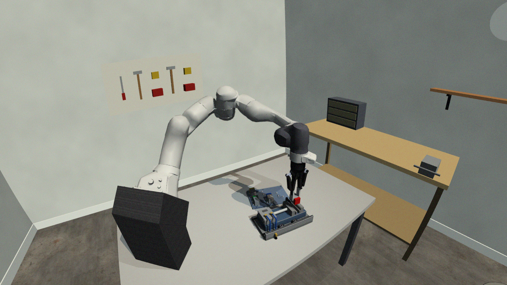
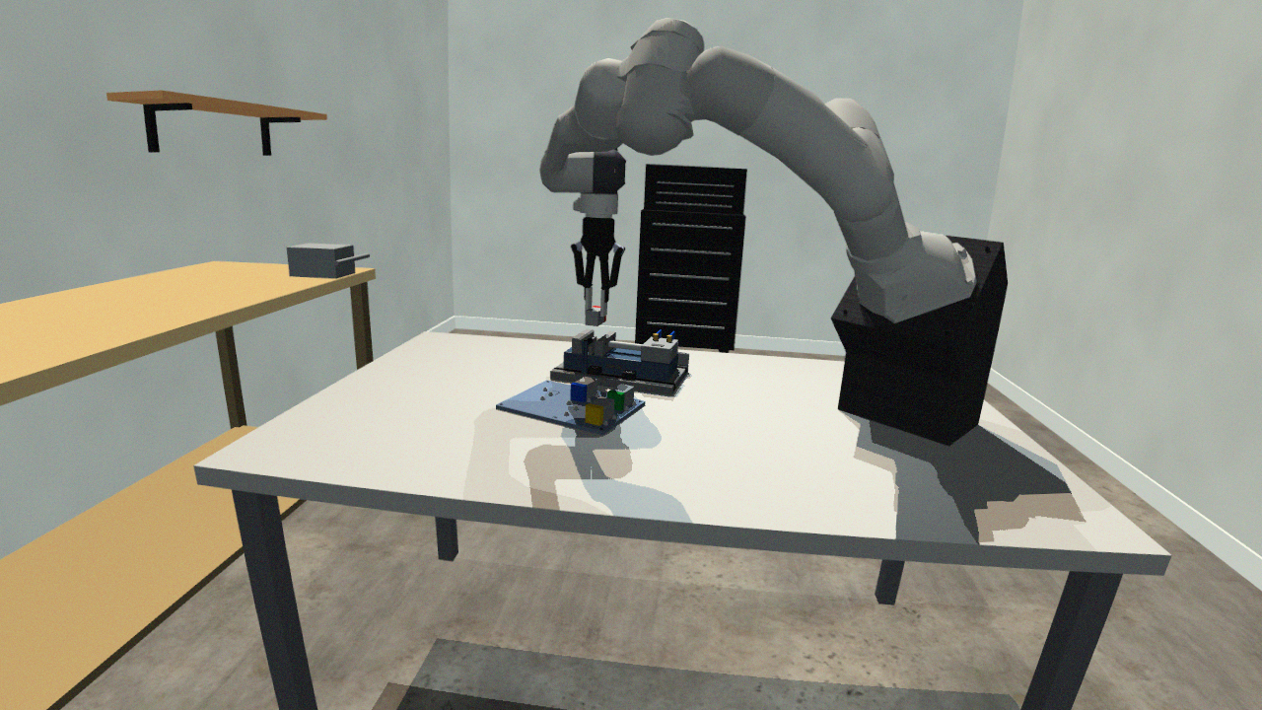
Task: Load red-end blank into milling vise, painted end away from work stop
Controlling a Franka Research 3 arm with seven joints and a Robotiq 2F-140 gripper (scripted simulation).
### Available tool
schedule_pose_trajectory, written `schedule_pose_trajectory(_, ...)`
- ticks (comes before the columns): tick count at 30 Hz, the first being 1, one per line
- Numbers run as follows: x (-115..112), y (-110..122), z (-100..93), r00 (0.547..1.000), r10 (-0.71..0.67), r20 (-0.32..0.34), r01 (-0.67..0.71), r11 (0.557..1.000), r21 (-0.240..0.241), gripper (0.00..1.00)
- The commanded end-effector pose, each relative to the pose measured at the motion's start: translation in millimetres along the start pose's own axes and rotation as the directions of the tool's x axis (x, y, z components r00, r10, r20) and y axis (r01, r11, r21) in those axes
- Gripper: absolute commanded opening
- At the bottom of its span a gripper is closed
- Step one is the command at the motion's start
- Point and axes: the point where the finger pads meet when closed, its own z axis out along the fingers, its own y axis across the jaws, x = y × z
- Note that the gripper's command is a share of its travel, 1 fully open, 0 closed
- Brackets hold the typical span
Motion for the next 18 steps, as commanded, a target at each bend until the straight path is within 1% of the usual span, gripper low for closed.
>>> schedule_pose_trajectory(1, 2.5, -0.4, -3.0, 1.0, -0.005, -0.007, 0.005, 1.0, 0.003, 0.0)
schedule_pose_trajectory(5, 0.4, 0.0, -0.8, 1.0, -0.001, -0.002, 0.001, 1.0, 0.001, 0.0)
schedule_pose_trajectory(18, 1.7, -0.1, -3.4, 1.0, -0.005, -0.007, 0.005, 1.0, 0.003, 0.0)
